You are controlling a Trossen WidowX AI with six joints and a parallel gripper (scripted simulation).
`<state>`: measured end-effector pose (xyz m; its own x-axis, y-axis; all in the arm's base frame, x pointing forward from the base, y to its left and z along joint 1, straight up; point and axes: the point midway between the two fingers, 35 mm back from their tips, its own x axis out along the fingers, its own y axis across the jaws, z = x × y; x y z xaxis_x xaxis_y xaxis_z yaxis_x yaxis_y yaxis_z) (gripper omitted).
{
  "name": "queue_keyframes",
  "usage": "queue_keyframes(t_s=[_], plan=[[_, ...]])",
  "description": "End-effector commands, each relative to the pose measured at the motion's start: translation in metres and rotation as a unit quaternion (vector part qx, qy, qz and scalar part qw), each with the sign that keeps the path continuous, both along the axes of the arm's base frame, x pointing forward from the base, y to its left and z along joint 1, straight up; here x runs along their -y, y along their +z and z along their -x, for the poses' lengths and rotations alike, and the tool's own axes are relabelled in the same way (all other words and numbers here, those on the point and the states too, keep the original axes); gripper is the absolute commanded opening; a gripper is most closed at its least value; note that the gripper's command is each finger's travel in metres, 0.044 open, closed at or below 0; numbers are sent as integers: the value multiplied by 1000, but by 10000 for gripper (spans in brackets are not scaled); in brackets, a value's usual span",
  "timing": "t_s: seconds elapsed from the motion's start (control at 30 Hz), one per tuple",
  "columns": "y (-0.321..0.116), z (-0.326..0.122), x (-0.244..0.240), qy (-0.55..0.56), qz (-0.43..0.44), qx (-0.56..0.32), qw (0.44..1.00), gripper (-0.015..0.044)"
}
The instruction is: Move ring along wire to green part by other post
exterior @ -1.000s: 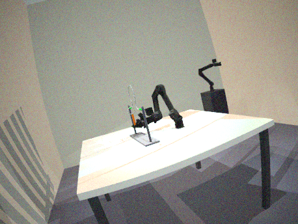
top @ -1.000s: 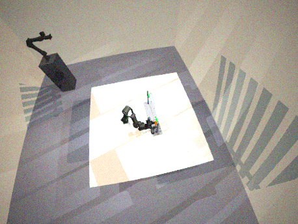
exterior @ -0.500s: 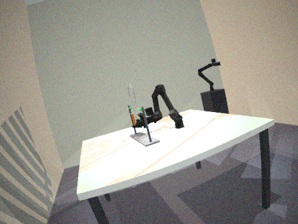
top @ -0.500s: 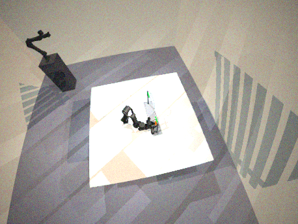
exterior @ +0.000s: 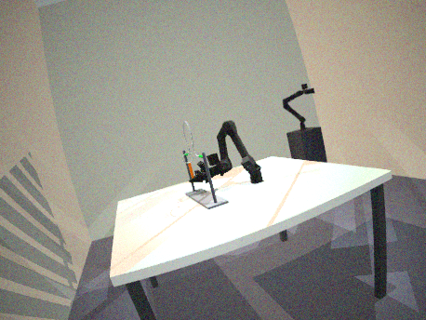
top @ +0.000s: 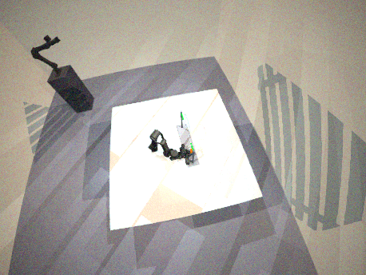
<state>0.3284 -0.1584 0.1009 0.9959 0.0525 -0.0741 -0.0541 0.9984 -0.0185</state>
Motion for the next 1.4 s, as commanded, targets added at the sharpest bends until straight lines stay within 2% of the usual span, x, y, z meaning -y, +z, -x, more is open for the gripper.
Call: queue_keyframes(t_s=[0.0,0.33,1.37], plan=[[3,0,0,0,0,0,1000,-150],[21,0,-2,1,-1,1,1000,-150],[21,1,-14,3,-2,-1,1000,-150]])
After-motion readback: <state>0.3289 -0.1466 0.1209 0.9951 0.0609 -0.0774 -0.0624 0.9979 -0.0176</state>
